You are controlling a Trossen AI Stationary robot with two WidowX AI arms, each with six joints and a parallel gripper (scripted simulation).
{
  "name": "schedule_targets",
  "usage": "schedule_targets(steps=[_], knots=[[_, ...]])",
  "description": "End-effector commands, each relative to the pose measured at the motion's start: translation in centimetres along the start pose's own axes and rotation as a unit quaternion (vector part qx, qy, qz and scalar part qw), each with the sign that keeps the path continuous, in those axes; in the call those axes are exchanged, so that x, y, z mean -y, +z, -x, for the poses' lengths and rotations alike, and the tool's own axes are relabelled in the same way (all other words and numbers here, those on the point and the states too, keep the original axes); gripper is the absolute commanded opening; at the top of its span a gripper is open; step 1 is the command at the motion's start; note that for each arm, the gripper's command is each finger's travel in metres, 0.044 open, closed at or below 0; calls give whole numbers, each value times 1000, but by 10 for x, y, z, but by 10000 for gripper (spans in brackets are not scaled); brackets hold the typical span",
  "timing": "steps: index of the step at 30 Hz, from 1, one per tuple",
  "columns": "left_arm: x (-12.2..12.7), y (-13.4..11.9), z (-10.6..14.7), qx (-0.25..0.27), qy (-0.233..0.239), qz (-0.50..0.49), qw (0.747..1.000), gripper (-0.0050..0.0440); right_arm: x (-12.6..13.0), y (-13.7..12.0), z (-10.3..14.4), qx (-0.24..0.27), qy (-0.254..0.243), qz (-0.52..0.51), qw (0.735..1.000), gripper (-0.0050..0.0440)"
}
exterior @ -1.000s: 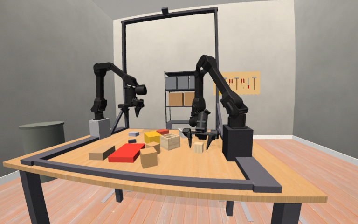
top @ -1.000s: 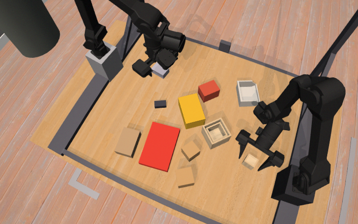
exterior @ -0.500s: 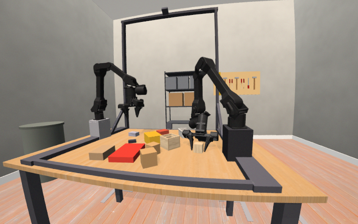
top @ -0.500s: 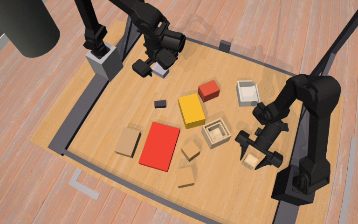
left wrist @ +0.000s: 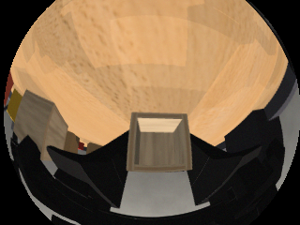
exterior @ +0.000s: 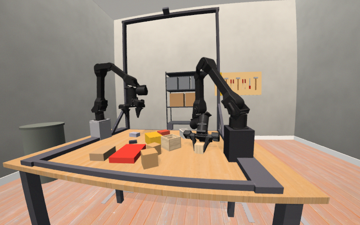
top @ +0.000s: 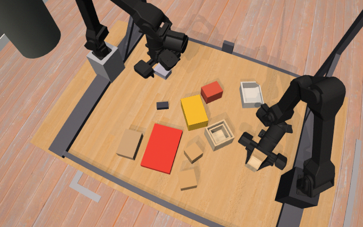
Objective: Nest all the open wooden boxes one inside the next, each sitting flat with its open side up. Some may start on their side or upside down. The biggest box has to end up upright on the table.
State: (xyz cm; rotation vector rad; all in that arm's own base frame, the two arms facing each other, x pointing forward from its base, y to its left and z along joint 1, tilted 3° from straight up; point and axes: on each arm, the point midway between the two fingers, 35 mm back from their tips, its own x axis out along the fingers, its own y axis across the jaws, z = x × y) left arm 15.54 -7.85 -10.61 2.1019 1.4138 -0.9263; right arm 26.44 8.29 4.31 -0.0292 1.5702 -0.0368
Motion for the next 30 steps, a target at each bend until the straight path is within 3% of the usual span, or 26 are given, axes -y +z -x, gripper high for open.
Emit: schedule_targets(steps=[1, 5, 12, 21, 26, 30], knots=[[-2, 1, 1, 2, 3, 2, 1000, 180, -1, 6, 8, 15, 6, -1, 1000, 400], [-2, 1, 1, 2, 3, 2, 1000, 167, -1, 6, 8, 15, 6, -1, 1000, 400], [-2, 1, 1, 2, 3, 2, 1000, 0, -1, 6, 8, 15, 6, -1, 1000, 400], [-2, 1, 1, 2, 3, 2, 1000, -3, -1, 6, 8, 15, 6, -1, 1000, 400], [-2, -7, 5, 53, 2, 4, 999, -5, -1, 6, 8, 15, 6, -1, 1000, 400], [-2, -10, 5, 73, 3, 3, 997, -35, -1, 6, 8, 15, 6, -1, 1000, 400]])
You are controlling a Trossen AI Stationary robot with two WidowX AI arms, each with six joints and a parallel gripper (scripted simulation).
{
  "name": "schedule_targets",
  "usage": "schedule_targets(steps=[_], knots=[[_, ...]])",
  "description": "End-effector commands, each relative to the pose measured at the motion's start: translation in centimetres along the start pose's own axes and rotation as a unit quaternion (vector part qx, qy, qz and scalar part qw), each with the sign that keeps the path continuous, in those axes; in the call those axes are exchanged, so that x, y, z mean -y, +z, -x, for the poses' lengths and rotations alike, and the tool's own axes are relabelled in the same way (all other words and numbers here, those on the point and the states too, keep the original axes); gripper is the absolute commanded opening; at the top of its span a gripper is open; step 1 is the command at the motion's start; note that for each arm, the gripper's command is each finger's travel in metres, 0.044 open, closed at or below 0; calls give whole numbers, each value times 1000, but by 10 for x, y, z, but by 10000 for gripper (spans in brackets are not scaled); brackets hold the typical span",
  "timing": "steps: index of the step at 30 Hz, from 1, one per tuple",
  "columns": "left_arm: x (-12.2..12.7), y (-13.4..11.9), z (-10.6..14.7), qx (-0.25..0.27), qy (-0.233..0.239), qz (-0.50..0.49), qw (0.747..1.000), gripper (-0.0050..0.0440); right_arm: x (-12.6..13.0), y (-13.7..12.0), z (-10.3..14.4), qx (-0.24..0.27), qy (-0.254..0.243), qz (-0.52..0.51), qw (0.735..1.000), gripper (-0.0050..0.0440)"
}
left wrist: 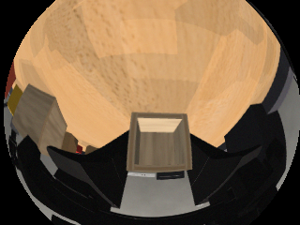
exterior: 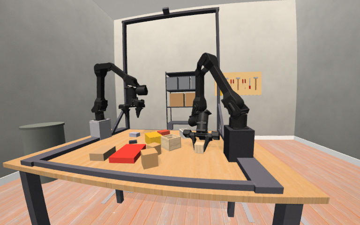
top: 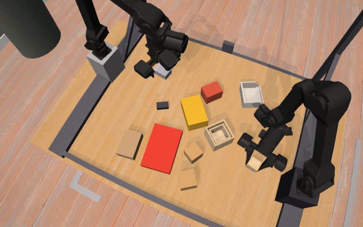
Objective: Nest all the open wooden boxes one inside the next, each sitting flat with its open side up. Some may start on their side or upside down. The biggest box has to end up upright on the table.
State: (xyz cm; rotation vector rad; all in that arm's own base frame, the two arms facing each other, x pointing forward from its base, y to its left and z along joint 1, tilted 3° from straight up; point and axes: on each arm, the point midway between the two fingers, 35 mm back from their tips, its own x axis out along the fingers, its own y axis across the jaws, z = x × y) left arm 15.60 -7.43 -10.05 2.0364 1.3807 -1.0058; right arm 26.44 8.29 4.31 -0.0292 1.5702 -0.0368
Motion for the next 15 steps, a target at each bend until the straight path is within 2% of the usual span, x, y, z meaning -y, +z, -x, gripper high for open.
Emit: schedule_targets(steps=[1, 4, 9, 15], knots=[[-3, -4, 4, 39, 6, 3, 999, -43, -1, 6, 8, 15, 6, -1, 1000, 400], [-3, -8, 4, 83, 7, 3, 997, -50, -1, 6, 8, 15, 6, -1, 1000, 400], [-3, -9, 4, 96, 7, 3, 995, -50, -1, 6, 8, 15, 6, -1, 1000, 400], [-3, -15, 3, 157, 9, 2, 988, -50, -1, 6, 8, 15, 6, -1, 1000, 400]])
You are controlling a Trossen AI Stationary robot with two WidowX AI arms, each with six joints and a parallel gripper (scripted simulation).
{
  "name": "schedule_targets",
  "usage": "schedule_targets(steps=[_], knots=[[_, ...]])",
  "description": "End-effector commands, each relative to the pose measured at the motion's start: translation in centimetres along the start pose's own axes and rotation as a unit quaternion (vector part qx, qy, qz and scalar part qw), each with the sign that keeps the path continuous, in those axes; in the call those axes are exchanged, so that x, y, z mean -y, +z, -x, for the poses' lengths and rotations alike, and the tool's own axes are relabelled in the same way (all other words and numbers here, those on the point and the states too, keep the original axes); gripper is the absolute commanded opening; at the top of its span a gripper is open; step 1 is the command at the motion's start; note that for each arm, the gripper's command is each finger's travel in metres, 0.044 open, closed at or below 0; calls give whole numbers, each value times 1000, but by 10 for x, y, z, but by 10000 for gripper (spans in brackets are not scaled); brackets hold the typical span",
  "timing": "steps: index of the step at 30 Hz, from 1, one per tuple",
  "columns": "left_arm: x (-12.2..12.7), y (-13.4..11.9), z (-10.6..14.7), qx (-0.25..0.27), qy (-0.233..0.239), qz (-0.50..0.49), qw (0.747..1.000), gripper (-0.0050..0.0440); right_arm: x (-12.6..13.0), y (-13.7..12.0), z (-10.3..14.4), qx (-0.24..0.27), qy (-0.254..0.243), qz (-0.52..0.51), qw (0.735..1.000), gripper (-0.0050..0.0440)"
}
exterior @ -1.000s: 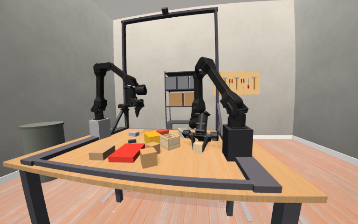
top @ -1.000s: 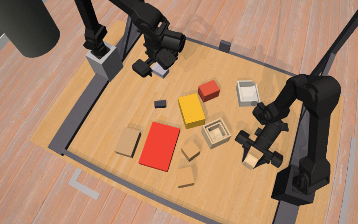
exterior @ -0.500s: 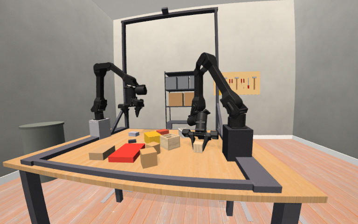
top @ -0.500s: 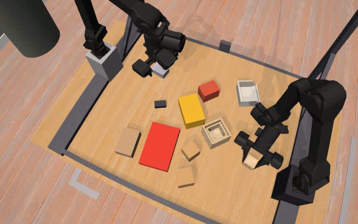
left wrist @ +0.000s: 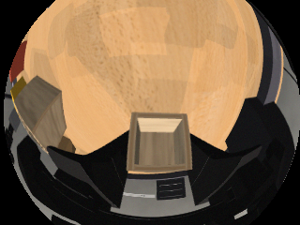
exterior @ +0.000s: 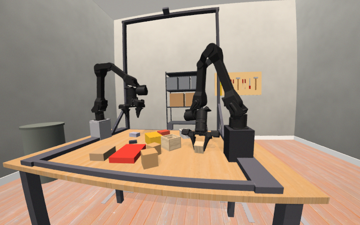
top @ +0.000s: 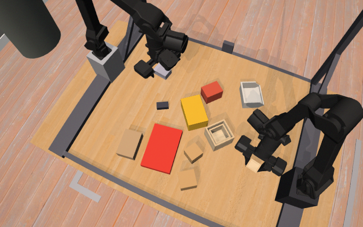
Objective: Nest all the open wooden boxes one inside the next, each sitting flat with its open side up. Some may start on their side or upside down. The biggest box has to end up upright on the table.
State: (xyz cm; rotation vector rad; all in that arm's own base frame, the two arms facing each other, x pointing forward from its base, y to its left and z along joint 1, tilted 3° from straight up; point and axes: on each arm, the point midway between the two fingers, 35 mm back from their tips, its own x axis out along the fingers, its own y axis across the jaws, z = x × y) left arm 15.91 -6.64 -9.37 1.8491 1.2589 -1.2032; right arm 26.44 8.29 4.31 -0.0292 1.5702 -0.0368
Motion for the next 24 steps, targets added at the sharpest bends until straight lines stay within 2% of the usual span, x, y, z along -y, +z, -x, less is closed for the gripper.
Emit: schedule_targets(steps=[1, 6, 12, 16, 20, 24], knots=[[-3, -3, 3, 42, 9, 1, 999, -50, -1, 6, 8, 15, 6, -1, 1000, 400], [-3, -8, 2, 96, 9, 1, 995, -50, -1, 6, 8, 15, 6, -1, 1000, 400], [-3, -10, 2, 112, 9, 1, 994, -50, -1, 6, 8, 15, 6, -1, 1000, 400], [-3, -14, 1, 160, 10, 0, 987, -50, -1, 6, 8, 15, 6, -1, 1000, 400], [-6, -16, 1, 176, 12, 0, 984, -50, -1, 6, 8, 15, 6, -1, 1000, 400], [-8, -21, 0, 222, 13, 0, 975, -50, -1, 6, 8, 15, 6, -1, 1000, 400]])
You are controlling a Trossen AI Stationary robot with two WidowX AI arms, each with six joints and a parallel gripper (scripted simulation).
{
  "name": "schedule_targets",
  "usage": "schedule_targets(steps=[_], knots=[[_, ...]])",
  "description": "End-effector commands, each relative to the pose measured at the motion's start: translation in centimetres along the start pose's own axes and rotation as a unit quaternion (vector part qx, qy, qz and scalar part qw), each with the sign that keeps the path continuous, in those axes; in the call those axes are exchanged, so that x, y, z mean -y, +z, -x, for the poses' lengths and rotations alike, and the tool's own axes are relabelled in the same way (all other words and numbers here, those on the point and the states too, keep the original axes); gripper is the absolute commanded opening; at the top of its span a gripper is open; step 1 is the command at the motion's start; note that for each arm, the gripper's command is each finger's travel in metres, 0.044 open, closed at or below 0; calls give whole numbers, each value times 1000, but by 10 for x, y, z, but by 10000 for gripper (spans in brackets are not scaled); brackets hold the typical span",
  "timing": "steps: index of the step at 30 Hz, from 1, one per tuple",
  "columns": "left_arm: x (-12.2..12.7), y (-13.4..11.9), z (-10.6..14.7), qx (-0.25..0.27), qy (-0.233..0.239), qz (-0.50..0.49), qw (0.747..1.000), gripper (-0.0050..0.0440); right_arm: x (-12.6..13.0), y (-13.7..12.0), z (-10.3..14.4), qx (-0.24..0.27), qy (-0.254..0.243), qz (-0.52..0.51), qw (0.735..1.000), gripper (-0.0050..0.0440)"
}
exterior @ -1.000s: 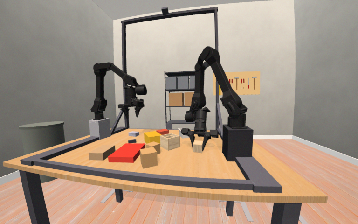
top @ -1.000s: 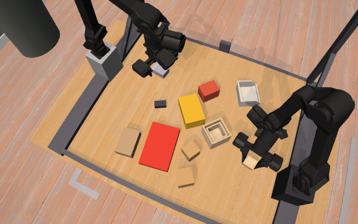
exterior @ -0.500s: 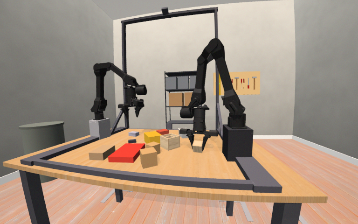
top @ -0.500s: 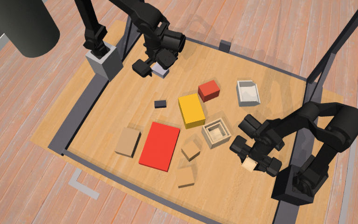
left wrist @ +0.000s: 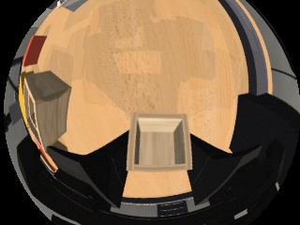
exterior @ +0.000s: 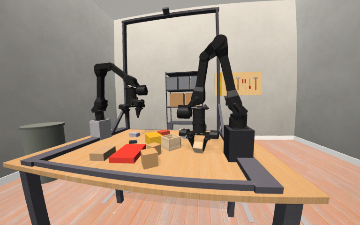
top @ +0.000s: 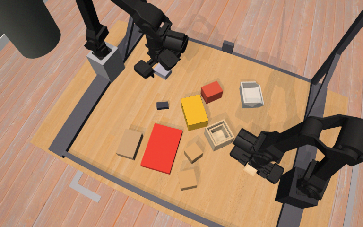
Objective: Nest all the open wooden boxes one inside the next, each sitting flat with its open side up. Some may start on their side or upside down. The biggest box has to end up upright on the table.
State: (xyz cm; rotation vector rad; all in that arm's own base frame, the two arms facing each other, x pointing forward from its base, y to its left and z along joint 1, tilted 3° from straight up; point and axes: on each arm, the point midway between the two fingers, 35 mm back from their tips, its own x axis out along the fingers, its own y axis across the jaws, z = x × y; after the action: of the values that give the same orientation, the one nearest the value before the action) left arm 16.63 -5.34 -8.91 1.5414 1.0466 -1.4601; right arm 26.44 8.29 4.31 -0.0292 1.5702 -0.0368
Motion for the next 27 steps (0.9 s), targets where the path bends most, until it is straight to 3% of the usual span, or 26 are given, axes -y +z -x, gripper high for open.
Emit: schedule_targets(steps=[1, 6, 18, 24, 27], knots=[[-6, -5, 3, 48, 10, -1, 999, -50, -1, 6, 8, 15, 6, -1, 1000, 400], [-4, -6, 1, 58, 4, -1, 998, -50, -1, 6, 8, 15, 6, -1, 1000, 400], [-3, -17, -1, 171, 4, -1, 985, -50, -1, 6, 8, 15, 6, -1, 1000, 400], [-3, -18, -2, 189, 4, -2, 982, -50, -1, 6, 8, 15, 6, -1, 1000, 400], [-3, -22, -3, 232, 4, -2, 973, -50, -1, 6, 8, 15, 6, -1, 1000, 400]])
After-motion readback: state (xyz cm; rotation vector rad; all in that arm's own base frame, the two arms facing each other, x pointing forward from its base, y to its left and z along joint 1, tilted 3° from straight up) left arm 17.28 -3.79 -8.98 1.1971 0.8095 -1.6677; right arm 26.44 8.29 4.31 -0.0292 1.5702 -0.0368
